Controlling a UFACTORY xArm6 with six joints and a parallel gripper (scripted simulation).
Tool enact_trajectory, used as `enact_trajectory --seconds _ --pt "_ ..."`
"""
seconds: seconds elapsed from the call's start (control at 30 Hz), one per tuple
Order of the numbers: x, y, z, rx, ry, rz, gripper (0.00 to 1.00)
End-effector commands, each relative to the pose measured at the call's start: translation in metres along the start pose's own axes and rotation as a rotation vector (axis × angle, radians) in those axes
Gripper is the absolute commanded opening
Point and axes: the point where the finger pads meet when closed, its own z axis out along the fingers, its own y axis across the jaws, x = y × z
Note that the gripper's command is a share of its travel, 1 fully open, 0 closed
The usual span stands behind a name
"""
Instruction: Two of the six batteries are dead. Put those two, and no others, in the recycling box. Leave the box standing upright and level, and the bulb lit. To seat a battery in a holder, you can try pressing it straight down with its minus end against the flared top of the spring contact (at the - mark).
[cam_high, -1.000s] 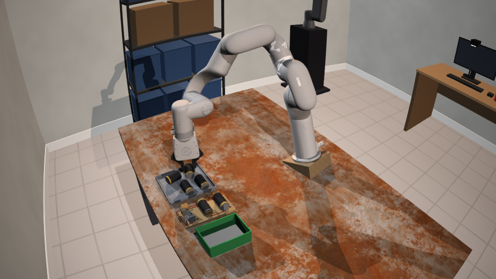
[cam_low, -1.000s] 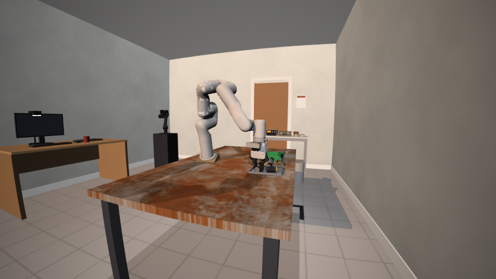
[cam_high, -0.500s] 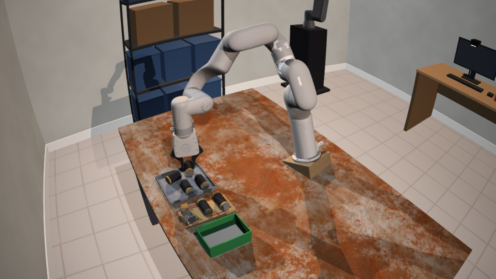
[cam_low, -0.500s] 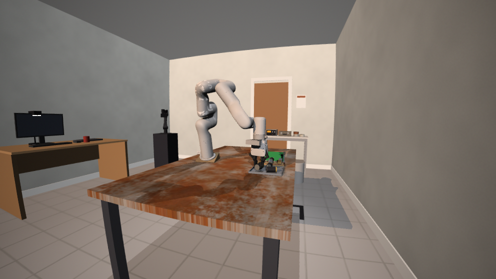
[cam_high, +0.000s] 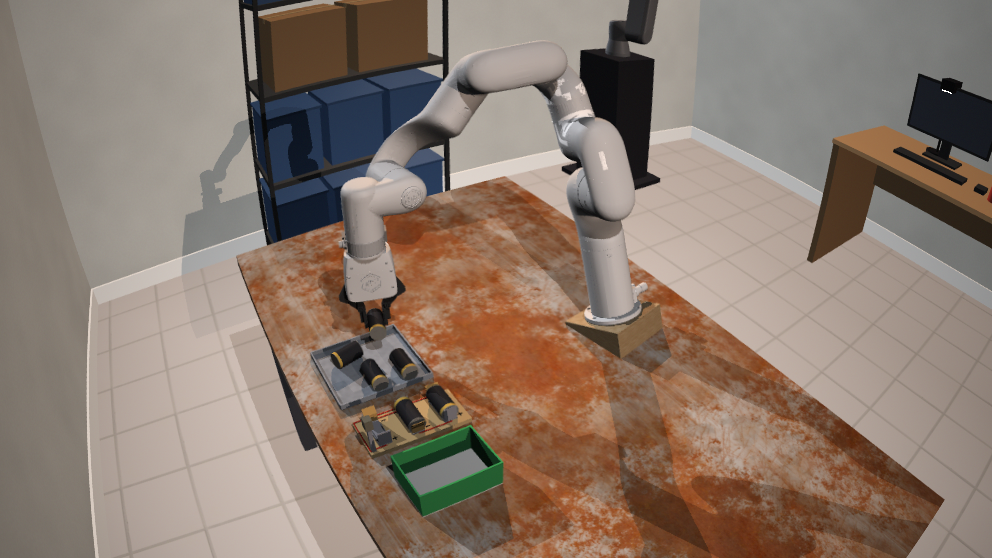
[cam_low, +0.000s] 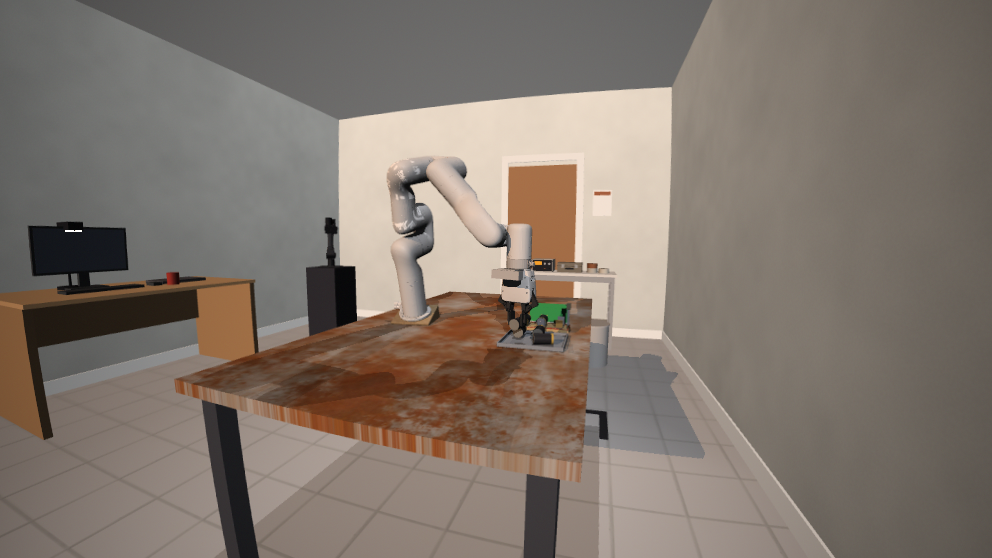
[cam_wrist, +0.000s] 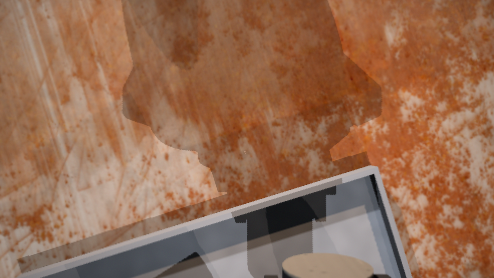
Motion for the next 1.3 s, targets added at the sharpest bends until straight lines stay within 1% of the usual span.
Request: enact_trajectory --seconds 0.0,0.07,0.13,0.2,0.4,0.57,0.63,0.73,1.03,1.13,1.2,1.27 --pt "0.000 -0.002 -0.041 0.008 -0.001 0.001 0.28" --pt "0.000 -0.002 -0.041 0.008 -0.001 0.001 0.28" --pt "0.000 -0.002 -0.067 0.008 -0.001 0.001 0.28" --pt "0.000 -0.002 -0.079 0.008 -0.001 0.001 0.28" --pt "0.000 -0.002 -0.079 0.008 -0.001 -0.023 0.28" --pt "0.000 -0.002 -0.079 0.008 0.000 -0.198 0.28" --pt "0.000 -0.002 -0.079 0.008 0.000 -0.198 0.28" --pt "0.000 -0.002 -0.079 0.008 0.000 -0.272 0.28" --pt "0.000 -0.002 -0.079 0.008 0.000 -0.280 0.28" --pt "-0.008 -0.003 -0.079 0.008 0.000 -0.280 0.28" --pt "-0.008 -0.003 -0.079 0.008 0.000 -0.280 0.28" --pt "-0.020 -0.005 -0.079 0.008 0.000 -0.280 0.28"
